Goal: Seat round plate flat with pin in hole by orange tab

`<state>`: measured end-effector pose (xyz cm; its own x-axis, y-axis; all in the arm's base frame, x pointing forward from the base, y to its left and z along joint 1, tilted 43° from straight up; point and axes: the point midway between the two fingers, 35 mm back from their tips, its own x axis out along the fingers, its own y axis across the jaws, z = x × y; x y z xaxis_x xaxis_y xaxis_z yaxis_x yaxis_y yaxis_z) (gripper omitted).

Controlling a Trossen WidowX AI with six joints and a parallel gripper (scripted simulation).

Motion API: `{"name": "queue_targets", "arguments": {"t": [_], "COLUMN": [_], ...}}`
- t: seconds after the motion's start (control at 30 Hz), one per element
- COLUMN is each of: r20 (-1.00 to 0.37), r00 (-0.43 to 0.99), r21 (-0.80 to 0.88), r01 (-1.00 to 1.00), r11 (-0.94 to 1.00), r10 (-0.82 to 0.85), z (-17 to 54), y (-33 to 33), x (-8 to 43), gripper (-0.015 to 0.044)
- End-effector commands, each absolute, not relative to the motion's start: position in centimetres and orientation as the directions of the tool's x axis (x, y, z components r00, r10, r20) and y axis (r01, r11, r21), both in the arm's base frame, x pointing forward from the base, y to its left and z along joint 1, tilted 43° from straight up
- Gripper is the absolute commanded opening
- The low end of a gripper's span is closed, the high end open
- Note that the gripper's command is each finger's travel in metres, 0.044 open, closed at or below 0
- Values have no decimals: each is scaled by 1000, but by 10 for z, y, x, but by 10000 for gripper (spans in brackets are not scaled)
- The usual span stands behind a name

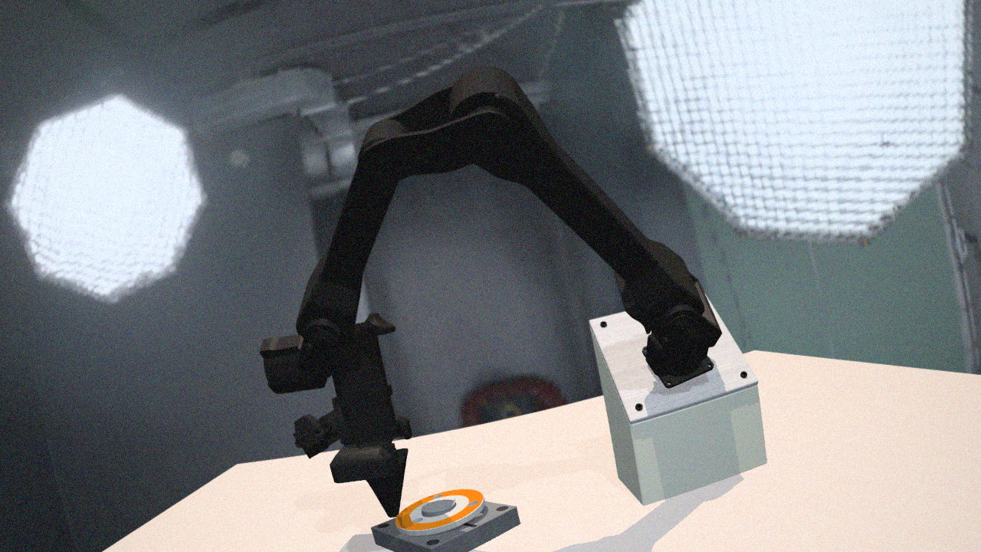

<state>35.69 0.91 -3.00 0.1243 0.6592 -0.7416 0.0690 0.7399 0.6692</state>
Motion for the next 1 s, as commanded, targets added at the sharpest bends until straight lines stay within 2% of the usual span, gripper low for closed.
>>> {"name": "queue_targets", "arguments": {"t": [0.0,0.97], "r20": [-736,-736], "r00": [110,109], "r21": [676,676], "r01": [71,71], "r11": [734,733], "r10": [667,668], "z": [-29,-18], "y": [17,31], "x": [352,335], "gripper": [0,0]}}
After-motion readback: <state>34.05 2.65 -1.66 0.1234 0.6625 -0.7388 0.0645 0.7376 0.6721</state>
